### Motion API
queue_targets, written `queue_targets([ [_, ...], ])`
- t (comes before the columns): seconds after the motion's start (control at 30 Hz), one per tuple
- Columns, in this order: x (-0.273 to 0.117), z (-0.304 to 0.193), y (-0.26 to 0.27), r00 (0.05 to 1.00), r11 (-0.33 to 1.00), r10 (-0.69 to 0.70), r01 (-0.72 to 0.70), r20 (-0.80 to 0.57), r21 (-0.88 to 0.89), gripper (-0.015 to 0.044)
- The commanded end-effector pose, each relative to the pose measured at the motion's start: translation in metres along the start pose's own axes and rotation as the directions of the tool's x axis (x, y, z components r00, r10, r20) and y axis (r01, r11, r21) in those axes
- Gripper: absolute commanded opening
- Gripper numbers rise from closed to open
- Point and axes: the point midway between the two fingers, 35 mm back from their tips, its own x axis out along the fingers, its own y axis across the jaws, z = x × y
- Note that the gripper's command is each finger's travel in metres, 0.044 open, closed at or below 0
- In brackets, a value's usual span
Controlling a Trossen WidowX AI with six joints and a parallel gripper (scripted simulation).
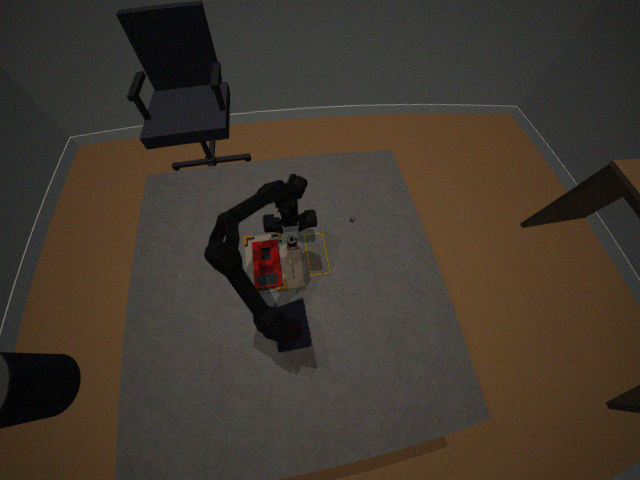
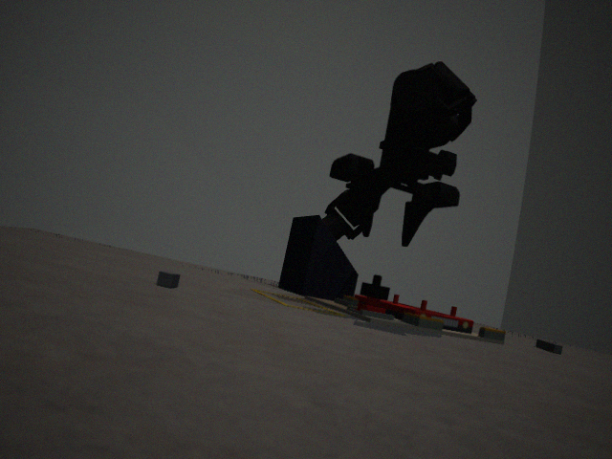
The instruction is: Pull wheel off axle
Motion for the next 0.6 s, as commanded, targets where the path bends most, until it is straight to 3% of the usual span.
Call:
queue_targets([
  [0.0, 0.001, -0.002, 0.002, 1.0, 1.0, -0.005, 0.005, 0.0, -0.007, 0.03],
  [0.37, 0.068, -0.003, 0.002, 1.0, 1.0, -0.003, 0.003, 0.0, -0.007, 0.03],
  [0.53, 0.074, -0.005, 0.002, 1.0, 1.0, -0.002, 0.002, 0.0, -0.007, 0.03],
  [0.57, 0.072, -0.006, 0.003, 1.0, 1.0, -0.005, 0.005, -0.013, -0.013, 0.0274],
])
